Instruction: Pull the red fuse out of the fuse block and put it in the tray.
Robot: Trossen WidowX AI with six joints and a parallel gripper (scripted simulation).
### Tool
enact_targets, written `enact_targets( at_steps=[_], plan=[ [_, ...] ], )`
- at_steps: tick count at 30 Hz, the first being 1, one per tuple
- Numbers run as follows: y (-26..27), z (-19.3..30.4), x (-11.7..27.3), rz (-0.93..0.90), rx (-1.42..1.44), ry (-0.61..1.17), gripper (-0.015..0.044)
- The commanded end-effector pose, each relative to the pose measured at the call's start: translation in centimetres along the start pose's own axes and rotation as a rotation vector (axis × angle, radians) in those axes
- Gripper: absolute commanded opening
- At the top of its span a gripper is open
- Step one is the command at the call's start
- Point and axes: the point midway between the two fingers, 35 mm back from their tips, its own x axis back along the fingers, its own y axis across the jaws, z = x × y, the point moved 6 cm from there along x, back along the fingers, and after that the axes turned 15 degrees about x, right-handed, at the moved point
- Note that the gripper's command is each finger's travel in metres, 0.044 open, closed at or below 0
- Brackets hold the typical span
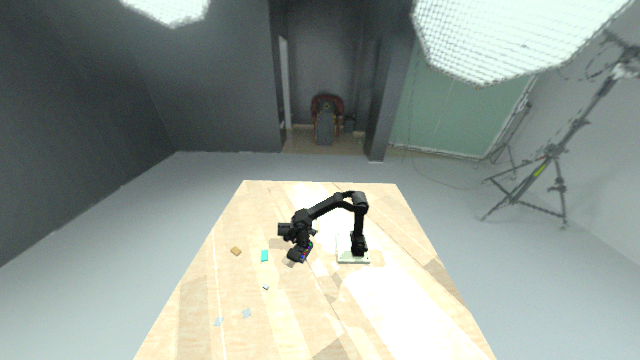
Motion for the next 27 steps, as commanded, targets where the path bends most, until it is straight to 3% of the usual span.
enact_targets(
  at_steps=[1,27],
  plan=[
    [0.0,0.0,0.2,0.000,0.000,-0.001,0.0000],
    [0.0,-0.1,1.5,0.002,-0.001,-0.002,0.0000]
  ],
)
